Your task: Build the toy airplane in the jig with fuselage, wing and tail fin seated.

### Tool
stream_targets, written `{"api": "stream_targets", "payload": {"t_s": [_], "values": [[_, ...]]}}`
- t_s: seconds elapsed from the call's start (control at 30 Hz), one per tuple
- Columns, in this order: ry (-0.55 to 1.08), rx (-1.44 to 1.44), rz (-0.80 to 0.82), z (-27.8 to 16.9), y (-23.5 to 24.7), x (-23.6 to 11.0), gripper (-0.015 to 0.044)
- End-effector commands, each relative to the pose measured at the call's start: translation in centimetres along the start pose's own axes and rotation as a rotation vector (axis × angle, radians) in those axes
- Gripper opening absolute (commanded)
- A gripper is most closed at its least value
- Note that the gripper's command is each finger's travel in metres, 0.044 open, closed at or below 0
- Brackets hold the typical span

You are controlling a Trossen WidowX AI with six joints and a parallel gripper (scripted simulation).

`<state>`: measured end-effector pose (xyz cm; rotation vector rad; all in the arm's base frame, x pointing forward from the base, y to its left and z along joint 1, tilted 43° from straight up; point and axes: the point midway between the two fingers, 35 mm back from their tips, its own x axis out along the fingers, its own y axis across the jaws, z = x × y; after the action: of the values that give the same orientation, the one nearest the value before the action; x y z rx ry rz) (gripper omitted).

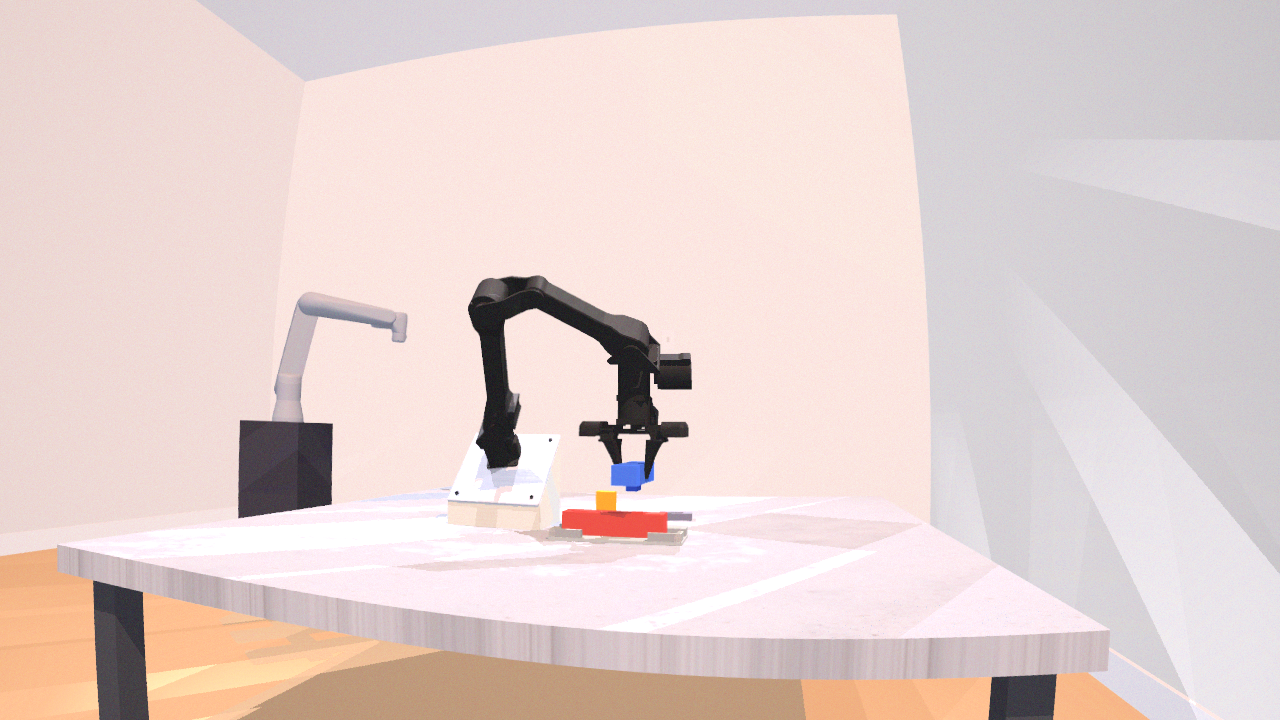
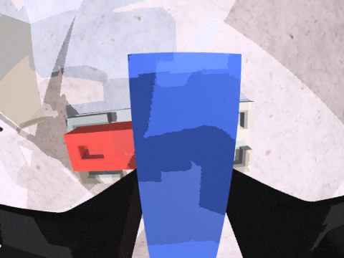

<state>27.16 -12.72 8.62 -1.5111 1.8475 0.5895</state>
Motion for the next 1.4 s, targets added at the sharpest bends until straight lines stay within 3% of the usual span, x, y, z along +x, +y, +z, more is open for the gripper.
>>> {"api": "stream_targets", "payload": {"t_s": [0.0, 0.27, 0.83, 1.37], "values": [[0.011, -0.061, 0.002, -0.9, 0.6, 0.3, 0.0000], [0.011, -0.061, 0.002, -0.9, 0.6, 0.3, 0.0195], [0.011, -0.061, 0.002, -1.0, 0.6, 0.3, 0.0195], [0.011, -0.061, 0.002, -1.0, 0.5, 2.8, 0.0195]]}}
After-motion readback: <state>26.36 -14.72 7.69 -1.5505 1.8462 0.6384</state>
